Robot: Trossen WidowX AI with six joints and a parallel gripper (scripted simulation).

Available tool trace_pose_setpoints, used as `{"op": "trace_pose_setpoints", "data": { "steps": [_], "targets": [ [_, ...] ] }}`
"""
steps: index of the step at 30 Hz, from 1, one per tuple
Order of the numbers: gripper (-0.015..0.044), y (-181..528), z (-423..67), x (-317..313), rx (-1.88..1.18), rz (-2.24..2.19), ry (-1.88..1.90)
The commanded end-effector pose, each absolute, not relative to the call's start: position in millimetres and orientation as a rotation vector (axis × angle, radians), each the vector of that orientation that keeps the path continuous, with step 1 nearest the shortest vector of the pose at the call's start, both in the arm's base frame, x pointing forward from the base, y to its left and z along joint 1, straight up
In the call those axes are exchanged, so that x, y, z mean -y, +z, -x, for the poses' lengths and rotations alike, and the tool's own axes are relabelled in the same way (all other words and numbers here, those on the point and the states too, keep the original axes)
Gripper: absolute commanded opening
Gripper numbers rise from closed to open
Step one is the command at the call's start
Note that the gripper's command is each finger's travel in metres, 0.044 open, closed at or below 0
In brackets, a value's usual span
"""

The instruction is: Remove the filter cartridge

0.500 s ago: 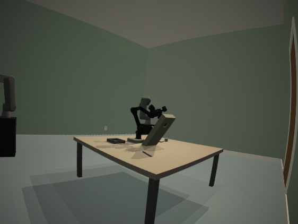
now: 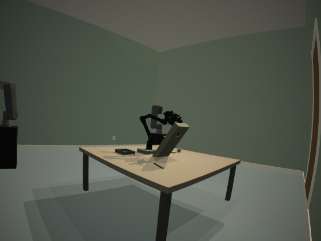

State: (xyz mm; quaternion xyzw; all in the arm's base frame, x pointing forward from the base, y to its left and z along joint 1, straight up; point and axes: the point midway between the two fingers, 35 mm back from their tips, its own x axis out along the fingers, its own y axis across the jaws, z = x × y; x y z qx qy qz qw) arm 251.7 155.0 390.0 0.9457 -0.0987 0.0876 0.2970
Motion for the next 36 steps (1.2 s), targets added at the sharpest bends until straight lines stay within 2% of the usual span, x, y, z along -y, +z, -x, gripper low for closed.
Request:
{"op": "trace_pose_setpoints", "data": {
  "steps": [1,6,20,29,36],
  "targets": [
    [0.0100,396.6,-292.8,-133.0,0.162,-1.540,0.094],
    [0.0100,379.2,-310.6,-106.4,0.007,-0.942,0.011],
    [0.0100,331.9,-298.5,-50.6,-0.362,-0.034,0.043],
    [0.0100,306.6,-266.8,-26.0,-0.553,0.410,0.208],
    [0.0100,305.2,-264.2,-24.8,-0.563,0.439,0.223]
  ]
}}
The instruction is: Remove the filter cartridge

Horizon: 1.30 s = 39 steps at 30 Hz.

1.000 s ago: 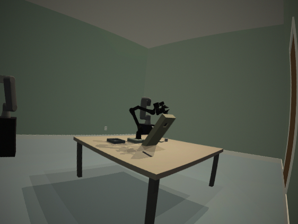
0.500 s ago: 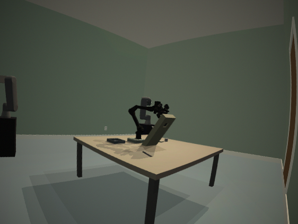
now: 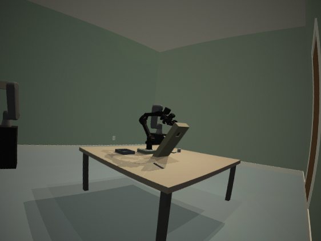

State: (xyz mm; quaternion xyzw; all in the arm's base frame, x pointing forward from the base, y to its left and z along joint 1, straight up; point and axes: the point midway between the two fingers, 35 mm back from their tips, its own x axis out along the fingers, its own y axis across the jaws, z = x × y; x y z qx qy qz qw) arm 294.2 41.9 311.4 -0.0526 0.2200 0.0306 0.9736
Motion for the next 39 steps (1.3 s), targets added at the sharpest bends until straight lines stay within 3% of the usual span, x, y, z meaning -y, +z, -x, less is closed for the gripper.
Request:
{"op": "trace_pose_setpoints", "data": {
  "steps": [1,39],
  "targets": [
    [0.0100,305.2,-264.2,-24.8,-0.563,0.439,0.223],
    [0.0100,284.8,-297.1,-28.1,-0.560,0.439,0.223]
  ]
}}
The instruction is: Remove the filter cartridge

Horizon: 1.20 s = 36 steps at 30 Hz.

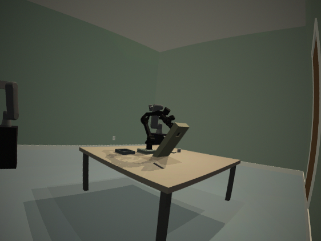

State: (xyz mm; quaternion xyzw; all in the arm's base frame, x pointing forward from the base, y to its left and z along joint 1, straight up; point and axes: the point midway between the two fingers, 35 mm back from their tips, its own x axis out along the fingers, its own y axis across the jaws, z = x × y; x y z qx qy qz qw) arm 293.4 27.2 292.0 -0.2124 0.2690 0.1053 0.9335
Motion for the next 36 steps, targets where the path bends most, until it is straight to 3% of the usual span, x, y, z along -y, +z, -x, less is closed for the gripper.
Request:
{"op": "trace_pose_setpoints", "data": {
  "steps": [1,36],
  "targets": [
    [0.0100,283.9,-298.4,-28.2,-0.559,0.439,0.223],
    [0.0100,273.1,-308.9,-29.6,-0.558,0.439,0.222]
  ]
}}
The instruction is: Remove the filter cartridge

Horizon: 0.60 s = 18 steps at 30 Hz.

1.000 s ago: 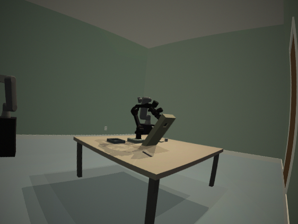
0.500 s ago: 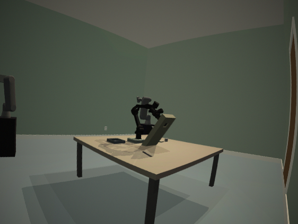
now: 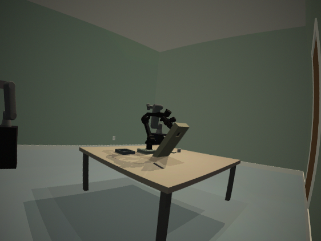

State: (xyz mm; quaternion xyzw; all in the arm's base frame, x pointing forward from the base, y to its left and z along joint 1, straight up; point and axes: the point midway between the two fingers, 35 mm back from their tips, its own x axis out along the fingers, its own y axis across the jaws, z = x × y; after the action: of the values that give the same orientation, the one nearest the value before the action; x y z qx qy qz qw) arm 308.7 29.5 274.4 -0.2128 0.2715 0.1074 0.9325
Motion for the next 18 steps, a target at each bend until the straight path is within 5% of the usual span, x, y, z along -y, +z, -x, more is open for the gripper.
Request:
{"op": "trace_pose_setpoints", "data": {
  "steps": [1,18],
  "targets": [
    [0.0100,273.3,-309.0,-29.6,-0.558,0.439,0.222],
    [0.0100,276.2,-310.9,-29.8,-0.558,0.439,0.222]
  ]
}}
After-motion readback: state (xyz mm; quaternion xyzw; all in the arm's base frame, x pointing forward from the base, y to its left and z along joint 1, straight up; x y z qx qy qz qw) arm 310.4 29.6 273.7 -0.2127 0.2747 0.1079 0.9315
